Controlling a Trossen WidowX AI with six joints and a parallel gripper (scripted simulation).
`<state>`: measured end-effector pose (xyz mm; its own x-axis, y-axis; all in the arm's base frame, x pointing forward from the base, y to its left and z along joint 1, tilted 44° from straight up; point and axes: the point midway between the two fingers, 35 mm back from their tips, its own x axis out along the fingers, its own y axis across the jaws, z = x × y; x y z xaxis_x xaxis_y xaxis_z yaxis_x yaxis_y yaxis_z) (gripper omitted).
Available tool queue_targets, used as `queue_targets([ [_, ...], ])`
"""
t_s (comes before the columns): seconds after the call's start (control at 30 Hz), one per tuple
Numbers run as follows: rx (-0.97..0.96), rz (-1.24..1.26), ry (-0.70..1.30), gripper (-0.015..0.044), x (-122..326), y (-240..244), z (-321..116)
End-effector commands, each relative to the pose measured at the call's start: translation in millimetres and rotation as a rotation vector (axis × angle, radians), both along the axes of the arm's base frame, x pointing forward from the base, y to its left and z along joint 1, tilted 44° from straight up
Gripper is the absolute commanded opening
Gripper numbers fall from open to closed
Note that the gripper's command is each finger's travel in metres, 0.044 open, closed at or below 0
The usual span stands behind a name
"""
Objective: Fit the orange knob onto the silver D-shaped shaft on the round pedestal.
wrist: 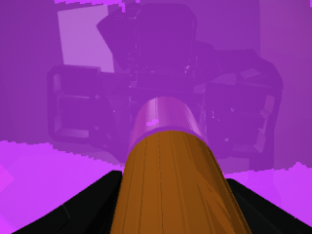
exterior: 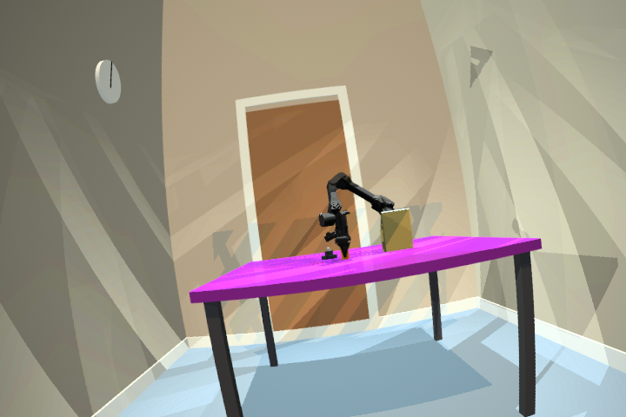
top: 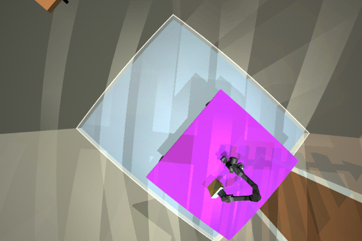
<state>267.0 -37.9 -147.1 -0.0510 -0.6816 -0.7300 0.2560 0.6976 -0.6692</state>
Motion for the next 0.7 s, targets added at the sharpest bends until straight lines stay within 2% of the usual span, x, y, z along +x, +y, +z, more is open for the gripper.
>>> queue_targets([
  [0.0, 0.016, 0.046, 0.0, 0.0, 8, 17, 11],
  [0.67, 0.004, -0.022, -0.011, 0.0, 8, 93, 99],
])
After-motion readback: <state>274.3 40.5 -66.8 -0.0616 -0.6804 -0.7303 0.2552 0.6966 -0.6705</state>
